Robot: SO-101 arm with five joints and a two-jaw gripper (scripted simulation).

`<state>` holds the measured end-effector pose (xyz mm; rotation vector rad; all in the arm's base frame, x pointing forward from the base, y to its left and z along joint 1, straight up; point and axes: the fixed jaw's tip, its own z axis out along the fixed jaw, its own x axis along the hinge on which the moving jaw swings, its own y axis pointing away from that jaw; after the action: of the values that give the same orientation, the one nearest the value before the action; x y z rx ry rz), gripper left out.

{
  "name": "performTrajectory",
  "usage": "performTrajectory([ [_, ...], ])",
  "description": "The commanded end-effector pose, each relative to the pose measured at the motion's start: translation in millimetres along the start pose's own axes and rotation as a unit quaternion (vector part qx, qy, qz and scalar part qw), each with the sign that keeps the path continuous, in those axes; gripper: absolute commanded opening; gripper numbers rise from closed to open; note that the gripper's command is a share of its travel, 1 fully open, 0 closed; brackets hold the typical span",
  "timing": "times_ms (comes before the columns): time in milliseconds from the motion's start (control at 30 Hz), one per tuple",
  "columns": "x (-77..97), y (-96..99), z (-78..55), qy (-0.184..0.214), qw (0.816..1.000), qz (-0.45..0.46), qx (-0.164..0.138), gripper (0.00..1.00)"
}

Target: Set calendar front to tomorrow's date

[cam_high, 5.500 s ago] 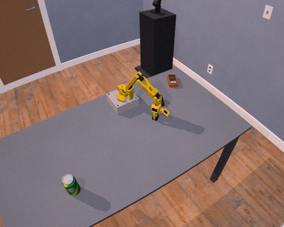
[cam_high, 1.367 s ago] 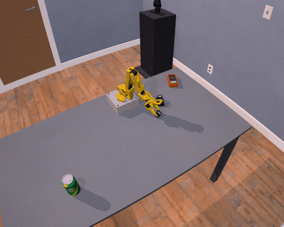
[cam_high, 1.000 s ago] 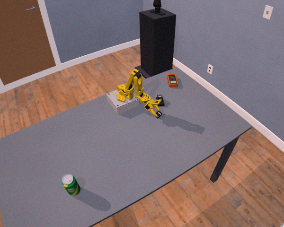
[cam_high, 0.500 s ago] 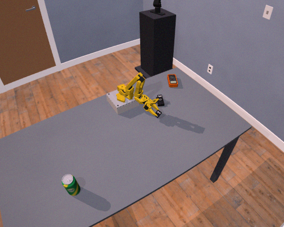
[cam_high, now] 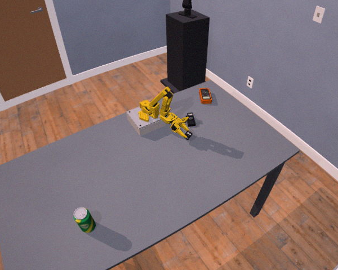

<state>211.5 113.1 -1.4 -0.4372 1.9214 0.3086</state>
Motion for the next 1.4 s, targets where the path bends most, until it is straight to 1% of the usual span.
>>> performTrajectory([
  [0, 2.0, -2.3, -1.6, 0.002, 1.000, 0.007, 0.005, 0.00],
  [867, 0.7, -2.3, -2.1, -0.001, 1.000, 0.008, 0.005, 0.00],
  [1367, 6.1, -2.4, 0.0, -0.001, 1.000, 0.008, 0.005, 0.00],
])
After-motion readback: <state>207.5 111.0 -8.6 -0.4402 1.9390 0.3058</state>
